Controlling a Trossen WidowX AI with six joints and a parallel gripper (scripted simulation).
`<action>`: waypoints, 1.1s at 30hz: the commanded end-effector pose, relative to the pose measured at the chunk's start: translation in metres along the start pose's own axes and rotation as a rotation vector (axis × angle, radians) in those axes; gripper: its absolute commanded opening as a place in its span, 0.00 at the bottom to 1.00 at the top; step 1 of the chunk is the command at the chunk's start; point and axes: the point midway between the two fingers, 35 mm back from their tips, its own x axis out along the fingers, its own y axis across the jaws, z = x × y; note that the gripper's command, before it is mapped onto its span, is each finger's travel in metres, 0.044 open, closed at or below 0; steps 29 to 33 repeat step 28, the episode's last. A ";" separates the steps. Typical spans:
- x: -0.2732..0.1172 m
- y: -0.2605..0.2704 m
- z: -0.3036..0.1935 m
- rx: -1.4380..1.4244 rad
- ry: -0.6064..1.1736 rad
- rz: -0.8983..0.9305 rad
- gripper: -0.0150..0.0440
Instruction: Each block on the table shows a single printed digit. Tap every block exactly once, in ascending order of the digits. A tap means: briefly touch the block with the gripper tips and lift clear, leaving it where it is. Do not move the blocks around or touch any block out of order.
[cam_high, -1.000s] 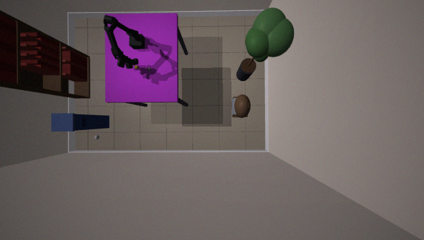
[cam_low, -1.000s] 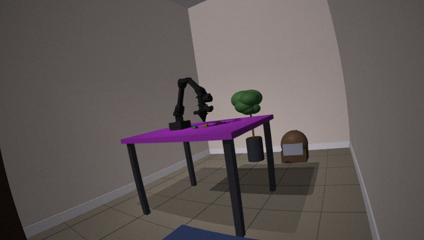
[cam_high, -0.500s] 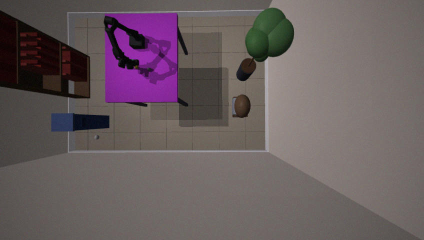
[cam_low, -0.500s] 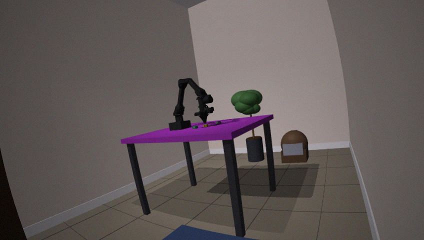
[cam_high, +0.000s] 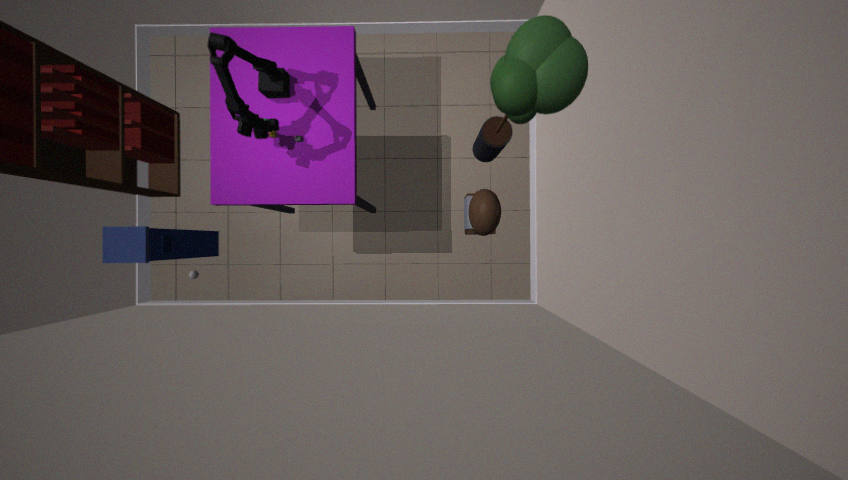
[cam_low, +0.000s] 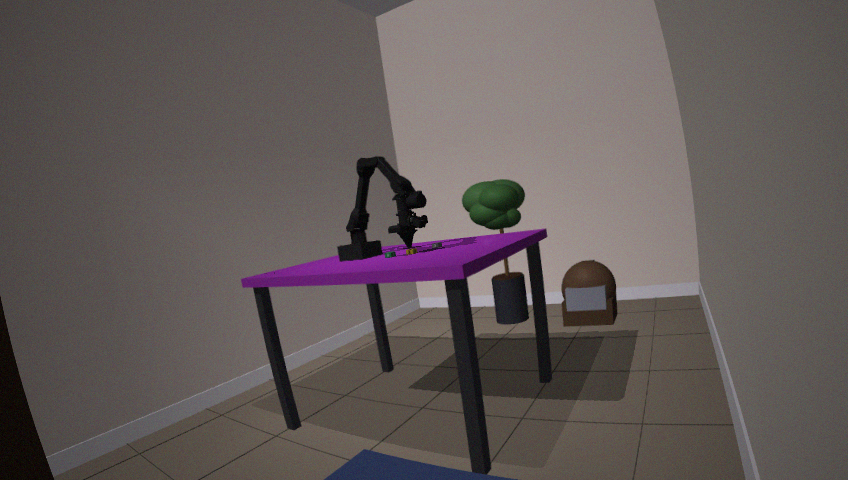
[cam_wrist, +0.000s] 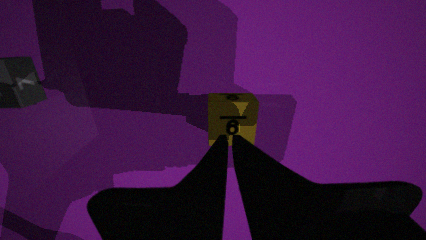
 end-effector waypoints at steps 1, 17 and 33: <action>-0.019 -0.001 0.003 0.002 -0.021 -0.002 0.29; -0.077 0.180 -0.023 -0.002 -0.038 0.001 0.87; -0.101 0.252 -0.074 0.002 -0.016 0.019 0.93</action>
